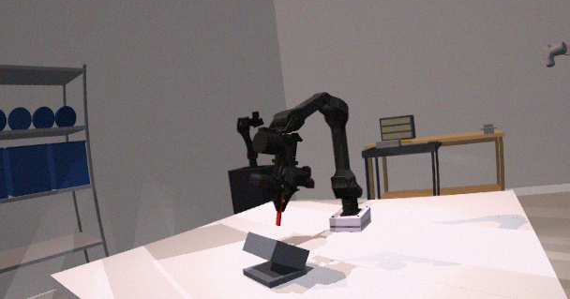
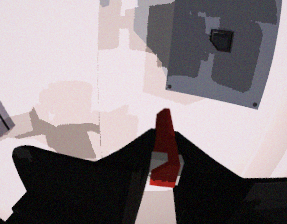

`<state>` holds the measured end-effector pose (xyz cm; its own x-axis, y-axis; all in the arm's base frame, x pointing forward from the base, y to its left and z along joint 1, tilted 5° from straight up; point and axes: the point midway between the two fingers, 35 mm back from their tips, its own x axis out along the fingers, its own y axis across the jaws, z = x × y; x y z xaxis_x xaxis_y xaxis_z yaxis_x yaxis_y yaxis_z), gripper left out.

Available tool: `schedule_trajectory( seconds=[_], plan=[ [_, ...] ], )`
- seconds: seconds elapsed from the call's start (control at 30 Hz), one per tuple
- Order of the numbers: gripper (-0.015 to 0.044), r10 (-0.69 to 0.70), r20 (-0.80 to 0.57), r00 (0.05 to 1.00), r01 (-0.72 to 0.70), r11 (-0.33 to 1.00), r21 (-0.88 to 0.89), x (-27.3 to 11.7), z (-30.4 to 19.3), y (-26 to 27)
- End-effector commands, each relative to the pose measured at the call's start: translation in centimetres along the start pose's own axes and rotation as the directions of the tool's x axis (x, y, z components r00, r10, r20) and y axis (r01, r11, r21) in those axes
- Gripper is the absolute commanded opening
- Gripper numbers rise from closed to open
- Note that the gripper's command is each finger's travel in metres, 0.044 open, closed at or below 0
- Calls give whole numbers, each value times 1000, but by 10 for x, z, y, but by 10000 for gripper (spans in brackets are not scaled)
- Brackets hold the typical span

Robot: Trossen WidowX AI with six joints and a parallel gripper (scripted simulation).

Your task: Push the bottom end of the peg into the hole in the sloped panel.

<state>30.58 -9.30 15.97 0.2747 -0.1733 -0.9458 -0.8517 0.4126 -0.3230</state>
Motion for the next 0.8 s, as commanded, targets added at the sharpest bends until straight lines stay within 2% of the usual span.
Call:
schedule_trajectory(
  seconds=[0.0,0.77],
  plan=[
    [0,-14,-4,1000,13,999,-45,-2,1,-1],
    [0,-67,-2,998,63,948,-313,-10,14,-3]
  ],
)
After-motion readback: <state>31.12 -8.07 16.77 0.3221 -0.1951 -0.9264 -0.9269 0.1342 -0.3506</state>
